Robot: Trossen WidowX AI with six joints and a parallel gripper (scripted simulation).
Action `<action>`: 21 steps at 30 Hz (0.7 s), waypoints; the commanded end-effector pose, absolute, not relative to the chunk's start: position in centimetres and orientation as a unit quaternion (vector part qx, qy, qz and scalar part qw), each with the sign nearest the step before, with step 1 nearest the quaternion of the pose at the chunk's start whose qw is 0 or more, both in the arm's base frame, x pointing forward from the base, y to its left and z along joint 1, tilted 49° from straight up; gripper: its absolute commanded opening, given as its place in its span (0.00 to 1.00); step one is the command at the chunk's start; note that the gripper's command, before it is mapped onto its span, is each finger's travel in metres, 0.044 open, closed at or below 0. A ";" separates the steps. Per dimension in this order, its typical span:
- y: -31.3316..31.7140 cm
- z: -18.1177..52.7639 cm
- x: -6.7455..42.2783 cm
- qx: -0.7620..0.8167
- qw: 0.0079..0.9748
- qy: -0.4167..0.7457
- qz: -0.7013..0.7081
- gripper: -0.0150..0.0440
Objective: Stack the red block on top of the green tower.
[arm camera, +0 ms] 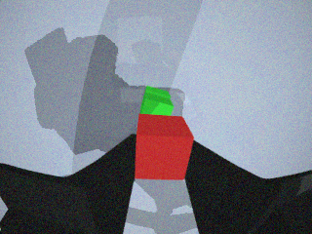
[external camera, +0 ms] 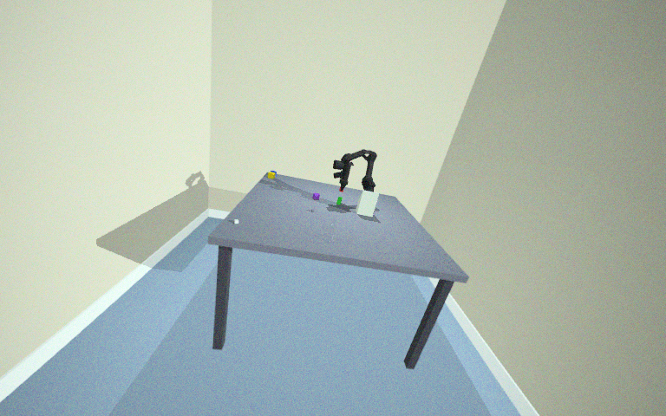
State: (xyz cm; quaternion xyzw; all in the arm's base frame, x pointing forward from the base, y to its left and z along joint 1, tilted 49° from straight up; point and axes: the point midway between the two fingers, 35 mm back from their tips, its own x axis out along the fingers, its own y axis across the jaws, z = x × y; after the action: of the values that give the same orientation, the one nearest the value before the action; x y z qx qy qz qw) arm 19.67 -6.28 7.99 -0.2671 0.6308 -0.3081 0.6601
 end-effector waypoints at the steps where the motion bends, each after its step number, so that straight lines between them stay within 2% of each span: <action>1: -7.3 7.2 19.4 -0.271 0.658 0.632 -0.308 0.25; 21: -10.1 4.6 19.2 -0.272 0.657 0.631 -0.310 0.25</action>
State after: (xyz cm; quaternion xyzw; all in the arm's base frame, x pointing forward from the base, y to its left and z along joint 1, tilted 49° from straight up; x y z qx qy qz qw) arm 19.28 -9.85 4.72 -0.2674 0.6309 -0.3105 0.6589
